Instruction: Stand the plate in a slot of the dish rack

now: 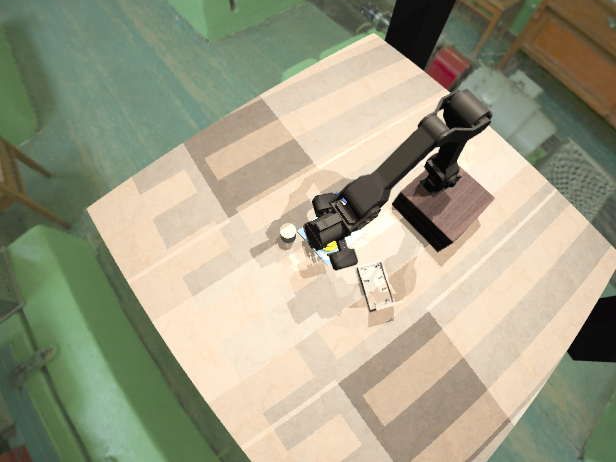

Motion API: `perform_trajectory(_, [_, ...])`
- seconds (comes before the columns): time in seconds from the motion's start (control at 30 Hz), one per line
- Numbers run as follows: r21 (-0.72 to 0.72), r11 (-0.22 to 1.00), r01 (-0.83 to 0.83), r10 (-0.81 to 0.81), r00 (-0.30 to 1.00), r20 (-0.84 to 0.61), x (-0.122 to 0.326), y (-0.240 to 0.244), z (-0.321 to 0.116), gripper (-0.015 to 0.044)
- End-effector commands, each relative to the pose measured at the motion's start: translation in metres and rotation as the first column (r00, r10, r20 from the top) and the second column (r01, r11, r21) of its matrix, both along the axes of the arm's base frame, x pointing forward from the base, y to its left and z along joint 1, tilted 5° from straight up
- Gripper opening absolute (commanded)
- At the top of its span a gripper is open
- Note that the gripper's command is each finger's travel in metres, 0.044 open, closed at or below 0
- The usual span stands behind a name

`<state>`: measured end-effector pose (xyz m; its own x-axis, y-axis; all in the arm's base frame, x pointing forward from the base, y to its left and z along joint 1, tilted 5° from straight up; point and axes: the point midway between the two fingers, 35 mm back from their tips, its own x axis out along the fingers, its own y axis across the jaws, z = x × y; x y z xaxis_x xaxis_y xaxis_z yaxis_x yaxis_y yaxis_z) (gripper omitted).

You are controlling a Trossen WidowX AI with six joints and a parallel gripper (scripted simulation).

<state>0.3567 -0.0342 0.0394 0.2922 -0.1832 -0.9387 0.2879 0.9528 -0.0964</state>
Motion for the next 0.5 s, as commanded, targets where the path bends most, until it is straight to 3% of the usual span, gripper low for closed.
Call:
perform_trajectory(0.0, [0.010,0.995,-0.103,0.103,0.992,-0.070,-0.004,-0.003,-0.001,0.0400])
perform_trajectory(0.33, [0.092,0.934,-0.346,0.358,0.909,-0.215,-0.017,-0.008,-0.004,0.0400])
perform_trajectory(0.47, [0.100,0.928,-0.360,0.373,0.901,-0.221,-0.018,-0.008,-0.004,0.0400])
